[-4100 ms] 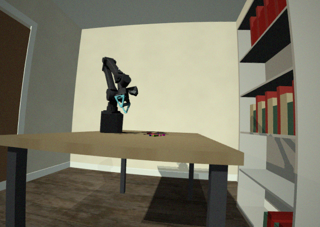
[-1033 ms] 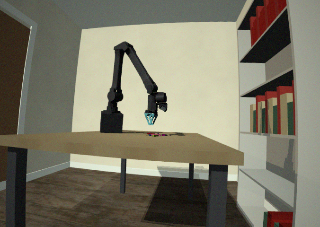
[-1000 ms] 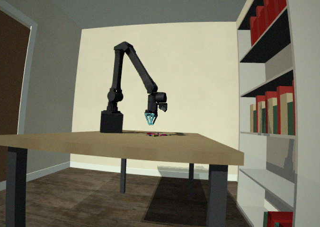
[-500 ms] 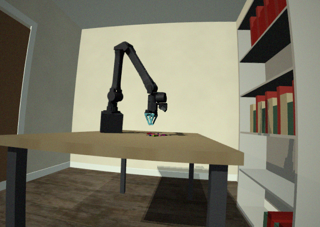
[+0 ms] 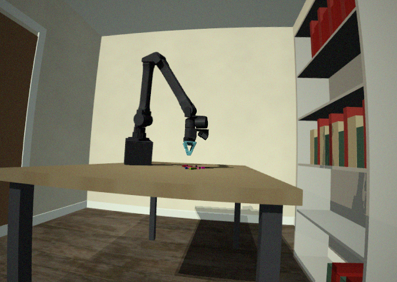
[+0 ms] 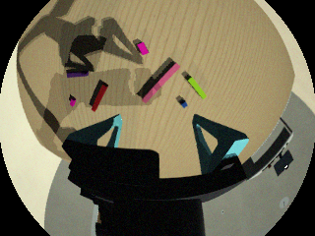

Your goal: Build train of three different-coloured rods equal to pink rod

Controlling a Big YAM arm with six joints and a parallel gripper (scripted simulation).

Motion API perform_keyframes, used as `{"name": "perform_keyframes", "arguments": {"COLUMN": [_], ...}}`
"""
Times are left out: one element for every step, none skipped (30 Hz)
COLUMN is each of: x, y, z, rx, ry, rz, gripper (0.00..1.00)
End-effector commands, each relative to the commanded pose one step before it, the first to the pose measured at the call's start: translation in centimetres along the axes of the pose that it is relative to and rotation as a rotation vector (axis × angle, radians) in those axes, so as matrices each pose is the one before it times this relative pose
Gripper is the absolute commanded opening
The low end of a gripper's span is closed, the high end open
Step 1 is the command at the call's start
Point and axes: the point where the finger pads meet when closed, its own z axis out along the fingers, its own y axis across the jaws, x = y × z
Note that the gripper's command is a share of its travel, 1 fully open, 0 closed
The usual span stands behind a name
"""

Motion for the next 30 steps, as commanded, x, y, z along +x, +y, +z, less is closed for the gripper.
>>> {"name": "perform_keyframes", "arguments": {"x": [-0.694,0.000,0.000,-0.331,-0.023,0.228,-0.264,-0.001,0.039,-0.223,-0.379,-0.110,0.136,0.007,0.042,0.110,-0.204,-0.273,0.000,0.000,-0.033,-0.012,0.007,-0.283,-0.050,-0.165,0.047,-0.097,-0.218,-0.063], "y": [1.408,0.000,0.000,-0.221,-0.315,-0.444,2.114,0.056,0.055,-0.191,-0.327,-0.104,-0.196,1.661,0.093,0.124,-0.205,-0.275,0.000,0.000,1.074,0.027,0.026,-0.318,0.702,0.158,0.131,-0.122,-0.276,-0.082], "z": [0.019,0.000,0.000,-0.217,-0.070,-0.070,0.353,0.001,-0.011,-0.102,-0.189,-0.108,-0.015,0.434,-0.020,-0.017,-0.112,-0.143,0.000,0.000,0.248,-0.005,-0.001,-0.149,0.198,-0.078,-0.028,-0.074,-0.120,-0.045], "rx": [0.00043,0.00000,0.00000,-0.00033,0.00256,0.00282,-0.00380,-0.00287,-0.00252,0.00313,0.00558,0.00251,0.00099,-0.00589,-0.00434,-0.00530,0.00337,0.00468,0.00000,0.00000,-0.00198,-0.00145,-0.00119,0.00532,-0.00235,0.00145,-0.00418,0.00137,0.00458,0.00155], "ry": [-0.01049,0.00000,0.00000,-0.00204,-0.00244,-0.00094,0.00652,-0.00050,0.00125,-0.00402,-0.00717,-0.00323,0.00009,0.01098,0.00102,0.00407,-0.00372,-0.00516,0.00000,0.00000,0.00629,-0.00090,0.00013,-0.00521,0.00486,-0.00140,0.00247,-0.00148,-0.00401,-0.00136], "rz": [-0.15752,0.00000,0.00000,0.00020,0.00706,0.01349,-0.14125,-0.00019,-0.00034,0.00069,0.00122,0.00055,0.00652,-0.11552,-0.00052,-0.00092,0.00069,0.00096,0.00000,0.00000,-0.08439,-0.00006,-0.00013,0.00105,-0.05417,-0.02360,-0.00469,0.00029,0.00088,0.00030], "gripper": [1.00,1.00,1.00,1.00,1.00,1.00,1.00,1.00,1.00,1.00,1.00,1.00,1.00,1.00,1.00,1.00,1.00,1.00,1.00,1.00,1.00,1.00,1.00,1.00,1.00,1.00,1.00,1.00,1.00,1.00]}}
